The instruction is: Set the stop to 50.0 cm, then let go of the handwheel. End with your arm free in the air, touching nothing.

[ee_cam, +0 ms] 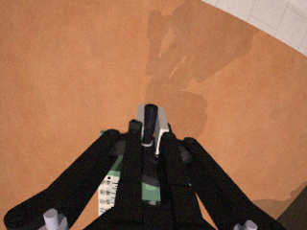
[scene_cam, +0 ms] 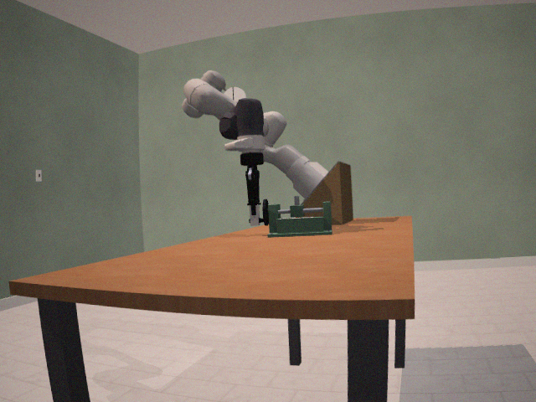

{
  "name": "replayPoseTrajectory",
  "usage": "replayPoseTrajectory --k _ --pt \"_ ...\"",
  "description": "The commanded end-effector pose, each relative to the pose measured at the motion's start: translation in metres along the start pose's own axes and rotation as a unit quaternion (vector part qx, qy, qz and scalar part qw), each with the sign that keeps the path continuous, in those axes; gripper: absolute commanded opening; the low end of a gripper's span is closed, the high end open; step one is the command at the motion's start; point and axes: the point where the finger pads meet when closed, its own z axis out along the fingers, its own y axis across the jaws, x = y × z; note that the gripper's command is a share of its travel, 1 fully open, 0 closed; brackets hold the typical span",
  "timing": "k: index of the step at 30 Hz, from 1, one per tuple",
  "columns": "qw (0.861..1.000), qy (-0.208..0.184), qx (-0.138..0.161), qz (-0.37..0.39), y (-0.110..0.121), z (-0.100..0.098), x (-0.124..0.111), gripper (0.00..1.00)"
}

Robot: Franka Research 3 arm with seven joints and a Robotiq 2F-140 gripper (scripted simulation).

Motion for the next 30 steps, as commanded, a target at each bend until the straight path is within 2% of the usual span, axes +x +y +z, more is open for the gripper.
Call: replayPoseTrajectory --k 1,30 --pt "1.000 0.000 0.001 0.003 -0.001 0.001 0.000 0.04" --pt "1.000 0.000 0.001 0.003 0.010 0.007 0.000 0.04"
